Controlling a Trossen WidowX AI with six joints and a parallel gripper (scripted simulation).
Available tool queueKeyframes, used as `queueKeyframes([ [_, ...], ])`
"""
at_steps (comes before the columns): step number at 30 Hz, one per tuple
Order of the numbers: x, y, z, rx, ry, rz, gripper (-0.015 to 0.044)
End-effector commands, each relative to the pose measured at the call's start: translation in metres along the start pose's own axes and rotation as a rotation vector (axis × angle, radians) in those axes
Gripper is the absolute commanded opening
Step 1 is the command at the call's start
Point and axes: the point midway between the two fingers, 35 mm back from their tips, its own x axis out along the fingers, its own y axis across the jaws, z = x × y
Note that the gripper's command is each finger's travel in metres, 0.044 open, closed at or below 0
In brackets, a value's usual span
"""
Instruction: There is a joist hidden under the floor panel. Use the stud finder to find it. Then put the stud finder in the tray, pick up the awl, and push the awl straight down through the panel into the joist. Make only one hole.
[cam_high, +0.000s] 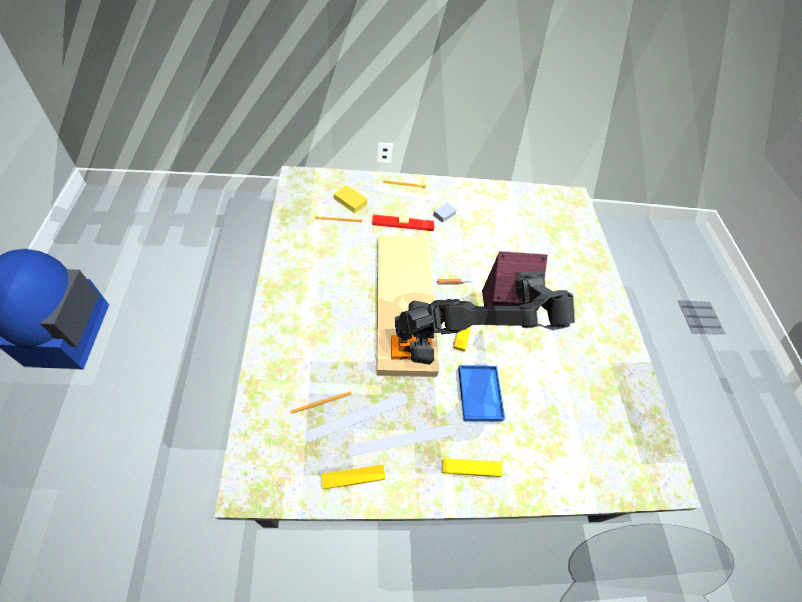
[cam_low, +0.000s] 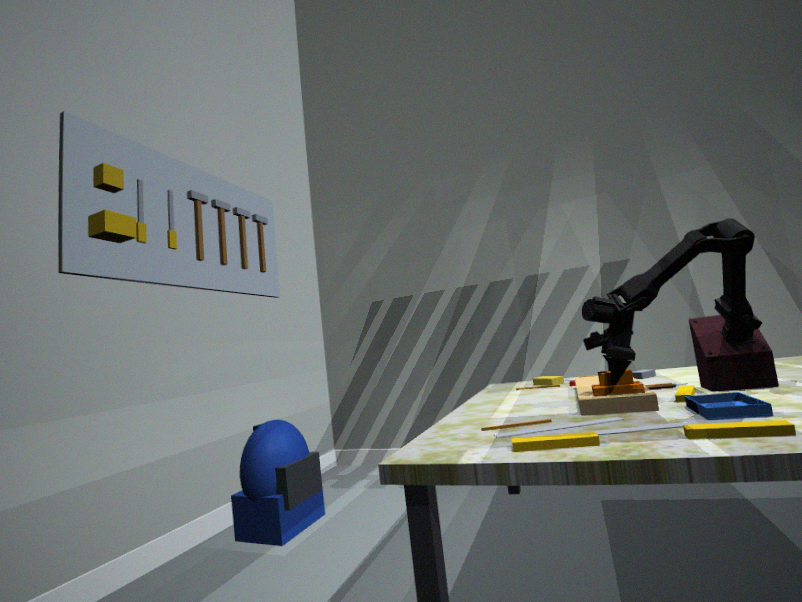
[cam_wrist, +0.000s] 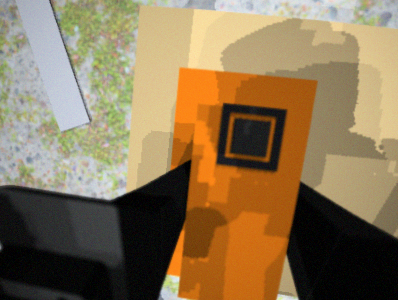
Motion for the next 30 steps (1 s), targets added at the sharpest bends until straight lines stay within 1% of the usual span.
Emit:
queueKeyframes([
  [1, 0.0, -0.009, 0.0, 0.006, 0.002, -0.003, 0.0],
  [30, 0.0, -0.058, -0.001, 0.006, 0.003, -0.005, 0.0],
])
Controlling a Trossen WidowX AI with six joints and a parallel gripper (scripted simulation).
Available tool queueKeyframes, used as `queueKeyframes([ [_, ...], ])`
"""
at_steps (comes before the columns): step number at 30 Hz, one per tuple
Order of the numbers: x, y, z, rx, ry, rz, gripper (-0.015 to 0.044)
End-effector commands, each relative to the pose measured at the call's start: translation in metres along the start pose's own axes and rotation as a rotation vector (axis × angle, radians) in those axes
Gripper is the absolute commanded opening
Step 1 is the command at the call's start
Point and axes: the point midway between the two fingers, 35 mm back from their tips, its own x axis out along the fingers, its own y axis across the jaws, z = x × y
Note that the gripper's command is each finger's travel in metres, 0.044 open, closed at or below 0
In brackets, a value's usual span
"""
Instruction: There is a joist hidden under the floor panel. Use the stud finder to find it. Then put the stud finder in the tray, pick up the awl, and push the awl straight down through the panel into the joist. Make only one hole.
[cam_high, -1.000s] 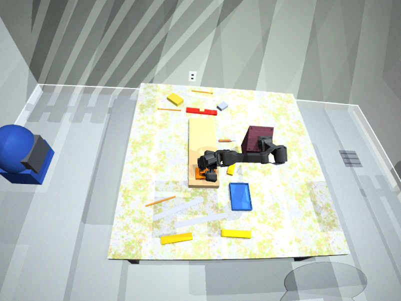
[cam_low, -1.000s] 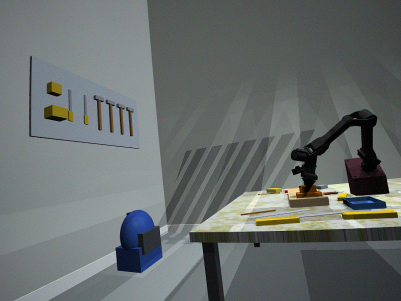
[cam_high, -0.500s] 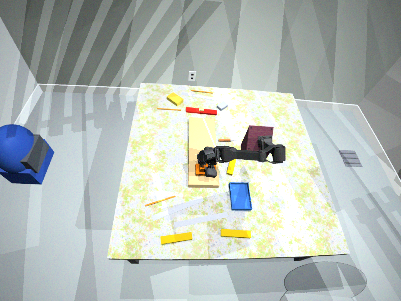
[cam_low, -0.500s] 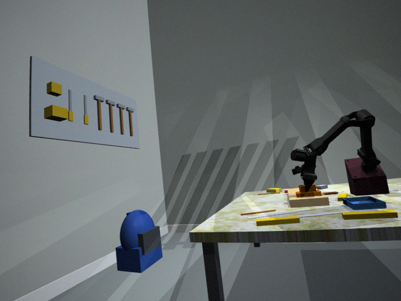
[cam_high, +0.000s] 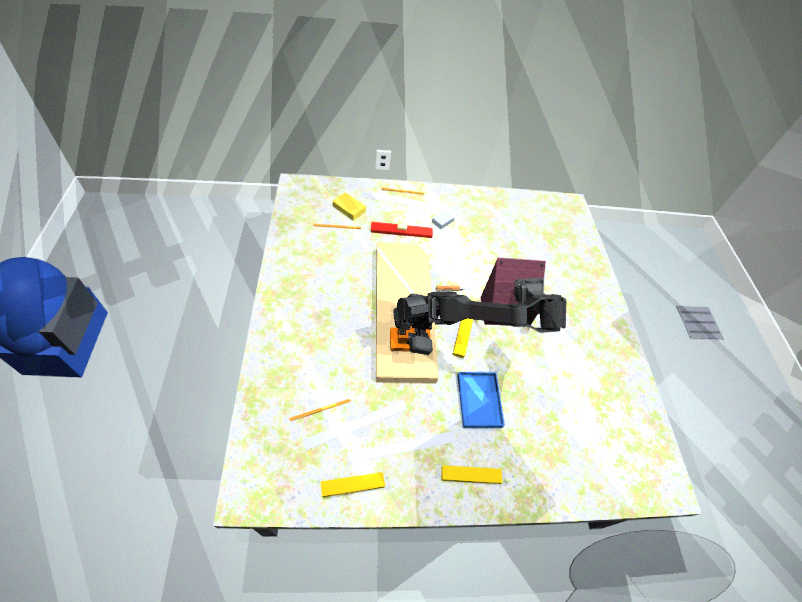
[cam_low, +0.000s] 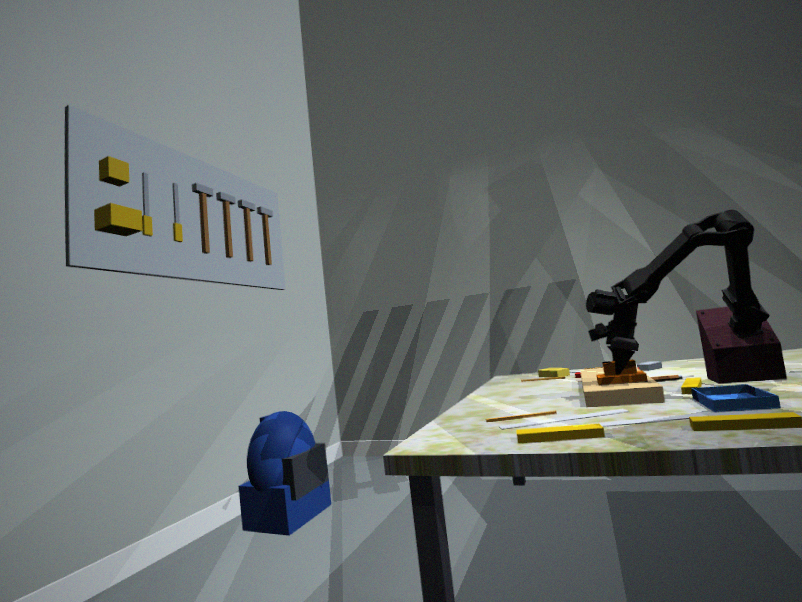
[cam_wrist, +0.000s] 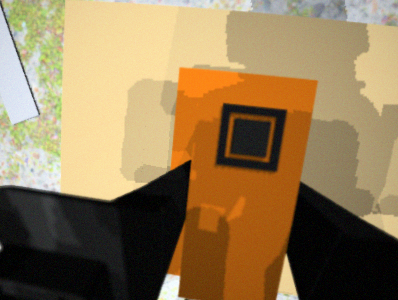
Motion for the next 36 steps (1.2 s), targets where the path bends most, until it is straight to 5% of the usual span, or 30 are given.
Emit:
queueKeyframes([
  [1, 0.001, -0.01, 0.0, 0.006, 0.001, -0.003, 0.0],
  [36, 0.0, -0.069, 0.0, 0.005, 0.001, -0.005, 0.0],
])
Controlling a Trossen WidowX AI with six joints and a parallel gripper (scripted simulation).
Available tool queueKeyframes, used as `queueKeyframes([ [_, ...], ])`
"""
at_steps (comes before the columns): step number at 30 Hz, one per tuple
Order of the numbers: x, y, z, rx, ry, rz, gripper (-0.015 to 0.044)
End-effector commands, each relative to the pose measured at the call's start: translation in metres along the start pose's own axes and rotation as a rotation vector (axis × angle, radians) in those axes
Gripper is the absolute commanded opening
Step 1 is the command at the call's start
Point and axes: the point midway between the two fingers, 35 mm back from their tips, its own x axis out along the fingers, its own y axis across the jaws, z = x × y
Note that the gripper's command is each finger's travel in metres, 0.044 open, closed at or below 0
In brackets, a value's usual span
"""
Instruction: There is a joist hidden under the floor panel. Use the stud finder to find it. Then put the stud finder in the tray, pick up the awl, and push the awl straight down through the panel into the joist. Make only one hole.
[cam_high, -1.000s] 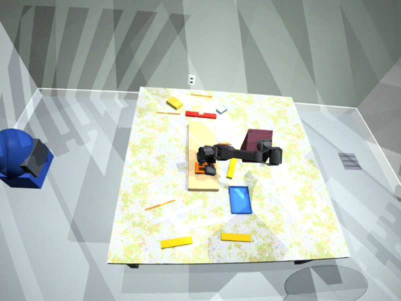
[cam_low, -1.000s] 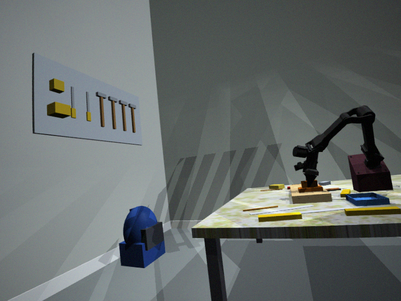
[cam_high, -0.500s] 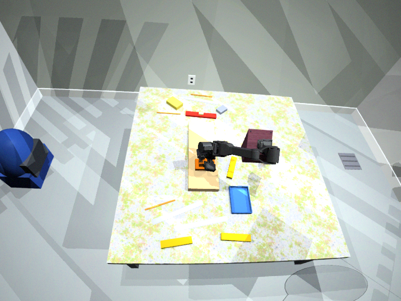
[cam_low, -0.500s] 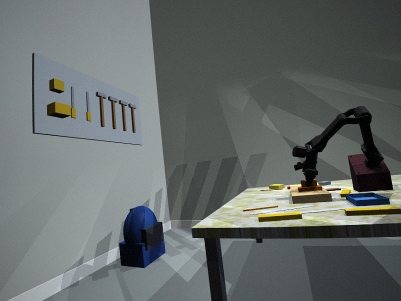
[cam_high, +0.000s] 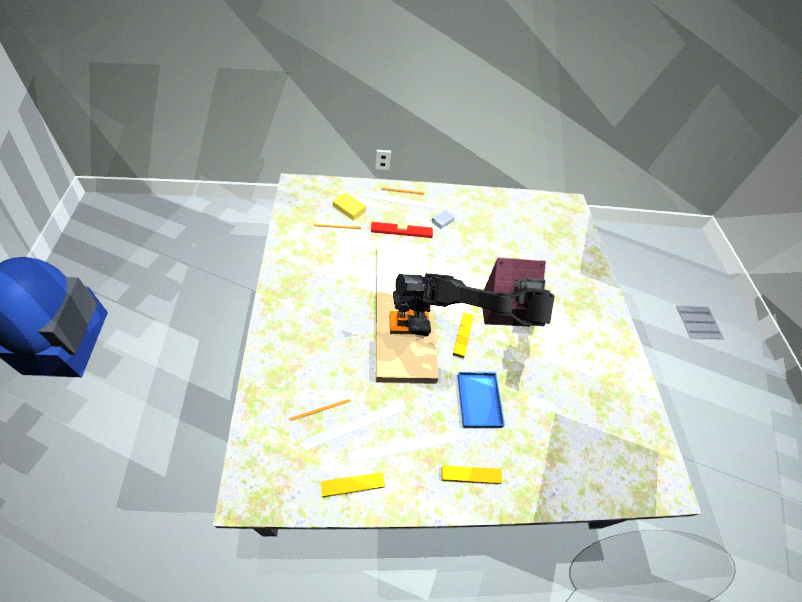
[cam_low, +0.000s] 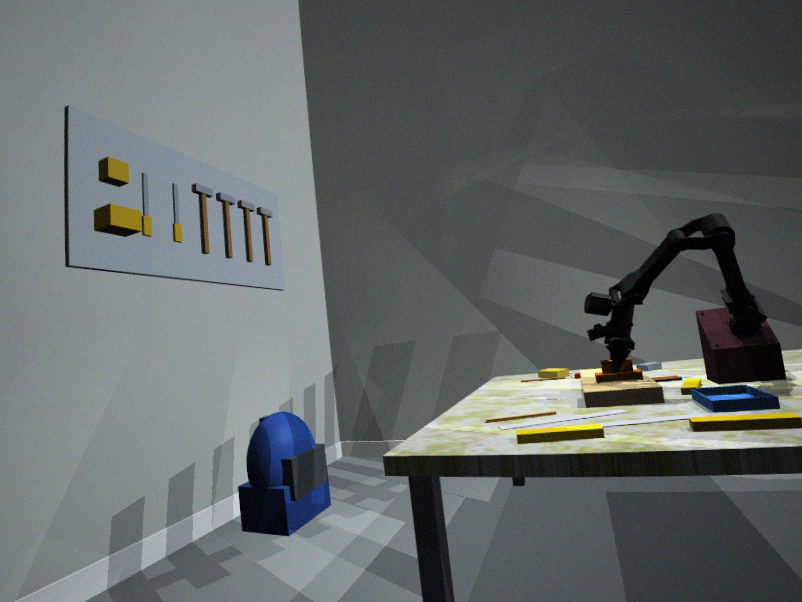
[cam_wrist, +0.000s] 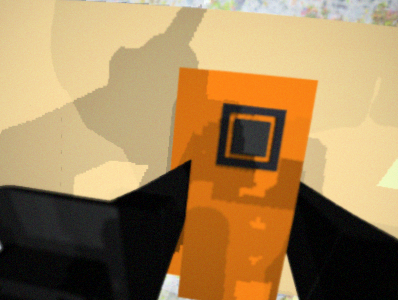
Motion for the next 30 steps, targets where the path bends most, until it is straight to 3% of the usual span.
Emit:
queueKeyframes([
  [1, 0.0, -0.01, 0.0, 0.005, 0.0, -0.004, 0.0],
  [30, 0.0, -0.058, -0.001, 0.005, 0.0, -0.006, 0.0],
])
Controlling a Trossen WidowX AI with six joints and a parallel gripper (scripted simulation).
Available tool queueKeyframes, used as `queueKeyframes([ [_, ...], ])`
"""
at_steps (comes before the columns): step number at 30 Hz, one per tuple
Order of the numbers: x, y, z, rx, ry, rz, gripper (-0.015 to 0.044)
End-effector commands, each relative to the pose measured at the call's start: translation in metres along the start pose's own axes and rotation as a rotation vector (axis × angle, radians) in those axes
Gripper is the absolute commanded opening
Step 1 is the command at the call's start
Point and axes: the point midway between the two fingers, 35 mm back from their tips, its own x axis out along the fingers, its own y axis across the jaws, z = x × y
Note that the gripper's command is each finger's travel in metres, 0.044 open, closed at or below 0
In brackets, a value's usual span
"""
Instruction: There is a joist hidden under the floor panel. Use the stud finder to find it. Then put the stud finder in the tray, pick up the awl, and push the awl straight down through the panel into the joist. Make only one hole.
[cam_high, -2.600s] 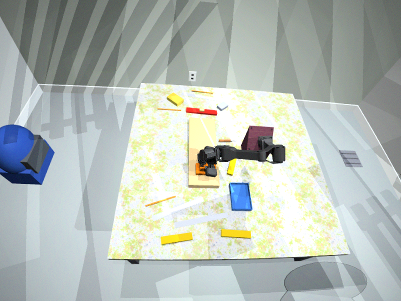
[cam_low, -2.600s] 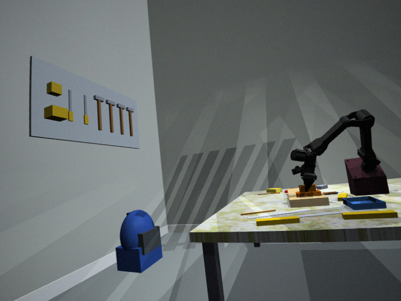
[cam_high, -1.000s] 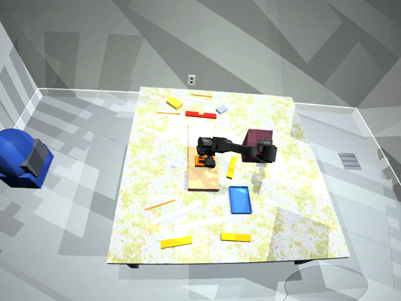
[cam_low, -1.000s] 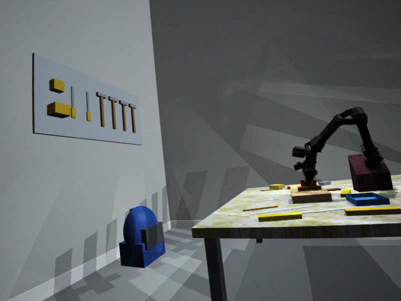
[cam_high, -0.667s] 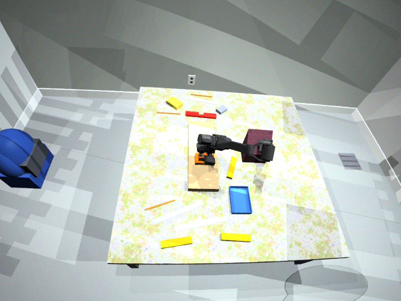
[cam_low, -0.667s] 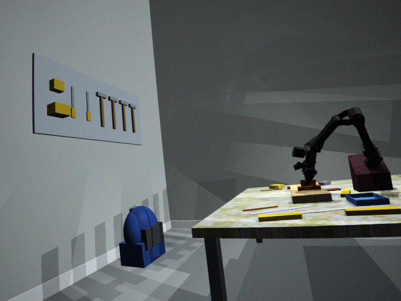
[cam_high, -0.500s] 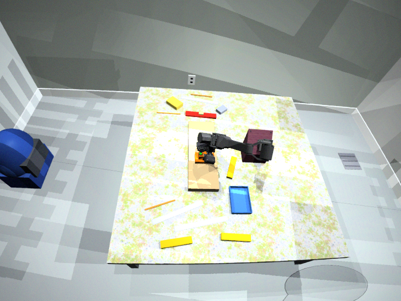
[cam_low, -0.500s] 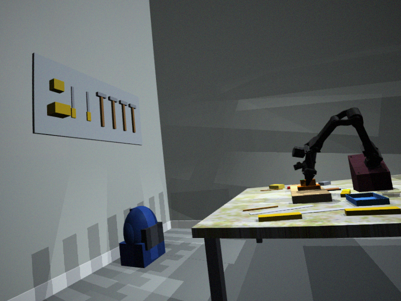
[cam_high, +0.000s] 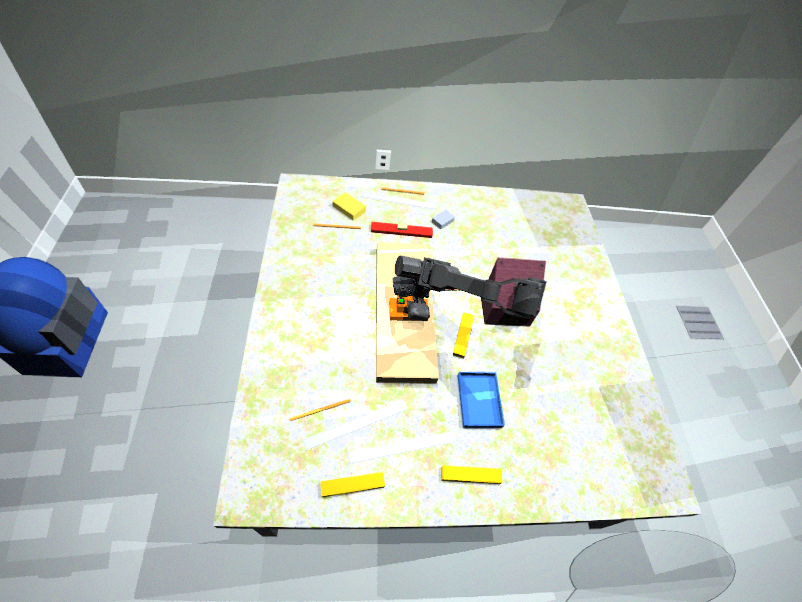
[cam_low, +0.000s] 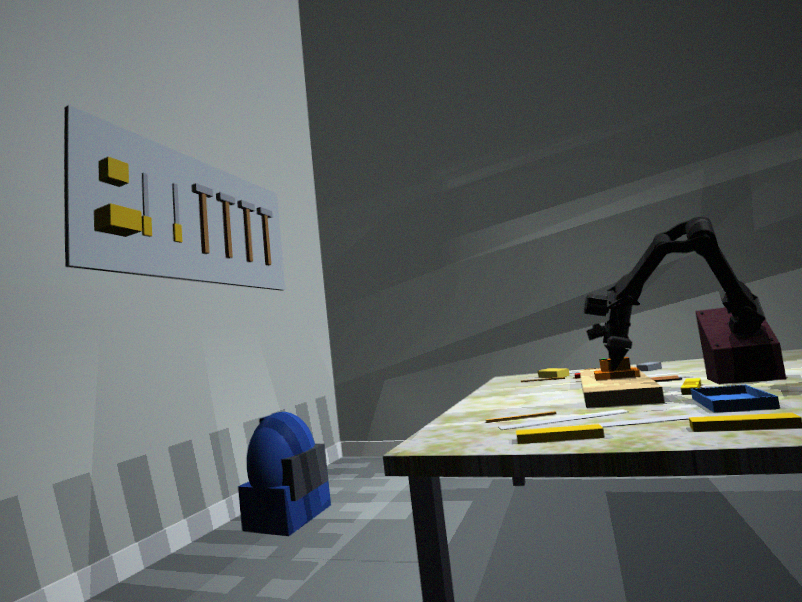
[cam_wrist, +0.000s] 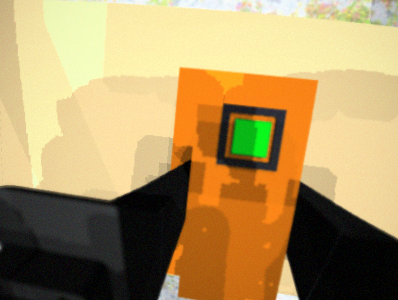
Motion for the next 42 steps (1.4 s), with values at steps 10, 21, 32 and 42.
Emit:
queueKeyframes([
  [10, 0.0, -0.025, 0.0, 0.004, 0.0, -0.007, 0.0],
  [21, 0.0, -0.044, 0.0, 0.004, -0.001, -0.007, 0.0],
  [32, 0.0, -0.062, -0.001, 0.004, -0.001, -0.008, 0.0],
  [42, -0.001, -0.079, -0.001, 0.003, -0.001, -0.009, 0.0],
])
